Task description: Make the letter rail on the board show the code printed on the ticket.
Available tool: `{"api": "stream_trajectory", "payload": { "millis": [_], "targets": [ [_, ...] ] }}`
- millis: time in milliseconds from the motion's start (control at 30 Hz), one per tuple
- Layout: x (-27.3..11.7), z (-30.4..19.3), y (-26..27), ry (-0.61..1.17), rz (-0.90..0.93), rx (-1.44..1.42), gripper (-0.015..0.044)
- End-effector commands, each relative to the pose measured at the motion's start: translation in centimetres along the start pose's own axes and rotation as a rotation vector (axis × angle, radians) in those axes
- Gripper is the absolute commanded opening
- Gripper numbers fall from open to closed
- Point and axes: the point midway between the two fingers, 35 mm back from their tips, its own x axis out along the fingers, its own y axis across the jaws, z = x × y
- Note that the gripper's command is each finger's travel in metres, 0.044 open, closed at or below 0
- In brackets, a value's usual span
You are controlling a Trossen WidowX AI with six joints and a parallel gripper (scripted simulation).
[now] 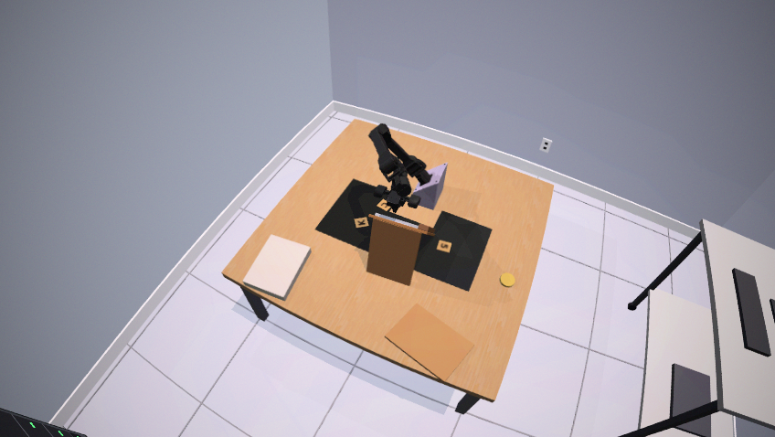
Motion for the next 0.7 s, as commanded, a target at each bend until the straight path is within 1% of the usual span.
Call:
{"api": "stream_trajectory", "payload": {
  "millis": [0,133,300,400,467,667],
  "targets": [
    [-1.4,-0.5,0.6,-0.064,-0.017,0.004,0.0079],
    [-5.3,-2.3,2.4,-0.256,-0.042,0.001,0.0184],
    [-9.6,-5.4,4.2,-0.509,-0.028,-0.006,0.0315],
    [-11.6,-7.4,5.0,-0.653,0.001,-0.005,0.0394],
    [-12.0,-7.9,5.2,-0.685,0.01,-0.004,0.044],
    [-12.0,-7.9,5.2,-0.685,0.01,-0.004,0.044]
  ]
}}
